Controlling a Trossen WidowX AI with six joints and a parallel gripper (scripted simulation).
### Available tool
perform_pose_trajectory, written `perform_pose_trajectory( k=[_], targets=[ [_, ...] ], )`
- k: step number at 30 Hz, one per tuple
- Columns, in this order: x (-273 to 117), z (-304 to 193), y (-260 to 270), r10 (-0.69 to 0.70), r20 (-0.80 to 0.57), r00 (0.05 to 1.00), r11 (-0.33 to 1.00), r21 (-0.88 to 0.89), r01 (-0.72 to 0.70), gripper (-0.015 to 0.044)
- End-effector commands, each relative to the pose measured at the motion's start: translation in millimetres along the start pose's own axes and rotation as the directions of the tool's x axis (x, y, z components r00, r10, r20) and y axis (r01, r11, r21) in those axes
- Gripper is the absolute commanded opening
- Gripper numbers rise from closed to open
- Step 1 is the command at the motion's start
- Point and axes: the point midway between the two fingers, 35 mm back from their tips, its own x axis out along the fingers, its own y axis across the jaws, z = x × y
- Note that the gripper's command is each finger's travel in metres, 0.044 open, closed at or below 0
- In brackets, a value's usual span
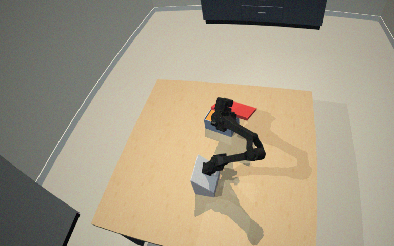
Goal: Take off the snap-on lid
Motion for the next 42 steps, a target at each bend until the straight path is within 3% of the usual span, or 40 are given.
perform_pose_trajectory(
  k=[1,42],
  targets=[
    [-1.7,8.6,0.8,0.006,-0.008,1.0,1.0,0.001,-0.006,0.0],
    [-5.0,90.7,-2.6,0.005,-0.007,1.0,1.0,-0.002,-0.005,0.0]
  ],
)
